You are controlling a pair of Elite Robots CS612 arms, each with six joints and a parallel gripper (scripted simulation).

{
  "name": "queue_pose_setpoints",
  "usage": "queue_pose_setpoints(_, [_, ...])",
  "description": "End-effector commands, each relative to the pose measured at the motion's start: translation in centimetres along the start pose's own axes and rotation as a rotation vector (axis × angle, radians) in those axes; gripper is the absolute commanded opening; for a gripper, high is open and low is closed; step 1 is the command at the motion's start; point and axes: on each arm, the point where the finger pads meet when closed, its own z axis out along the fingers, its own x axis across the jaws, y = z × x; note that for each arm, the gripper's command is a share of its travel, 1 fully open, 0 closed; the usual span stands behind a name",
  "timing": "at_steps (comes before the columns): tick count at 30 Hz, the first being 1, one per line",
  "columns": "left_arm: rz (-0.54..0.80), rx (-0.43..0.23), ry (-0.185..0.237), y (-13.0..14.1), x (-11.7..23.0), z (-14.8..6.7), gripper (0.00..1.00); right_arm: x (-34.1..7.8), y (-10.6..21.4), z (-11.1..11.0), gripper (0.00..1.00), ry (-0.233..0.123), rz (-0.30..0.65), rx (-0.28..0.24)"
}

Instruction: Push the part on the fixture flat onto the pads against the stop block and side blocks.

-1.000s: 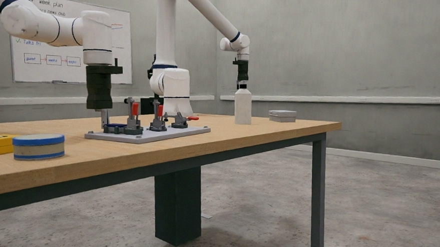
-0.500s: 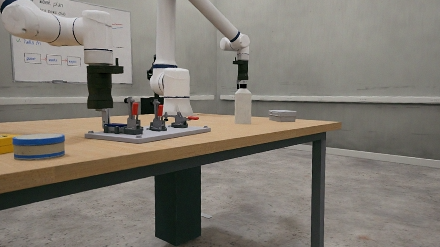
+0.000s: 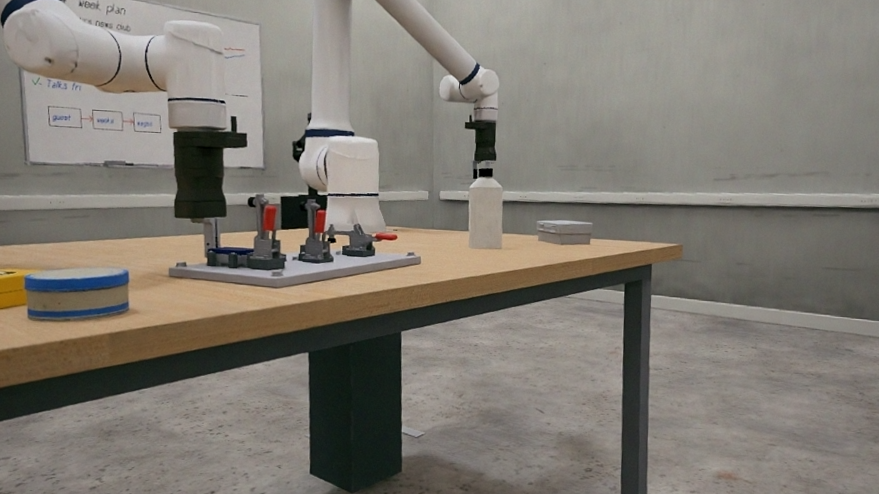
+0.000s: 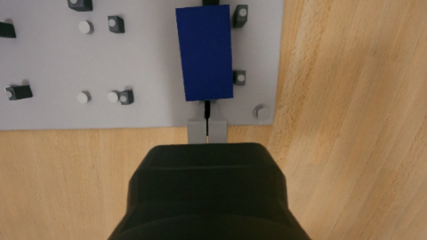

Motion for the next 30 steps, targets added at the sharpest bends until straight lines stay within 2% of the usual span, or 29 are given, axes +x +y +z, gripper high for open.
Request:
queue_pose_setpoints(1, [0.000,-0.002,0.000,0.07,-0.02,-0.09,1.00,-0.03,-0.07,-0.11,0.00,-0.001,0.000,0.002])
queue_pose_setpoints(30, [0.000,-0.002,0.000,0.07,-0.02,-0.09,1.00,-0.03,-0.47,-0.12,0.00,-0.001,0.000,0.002])
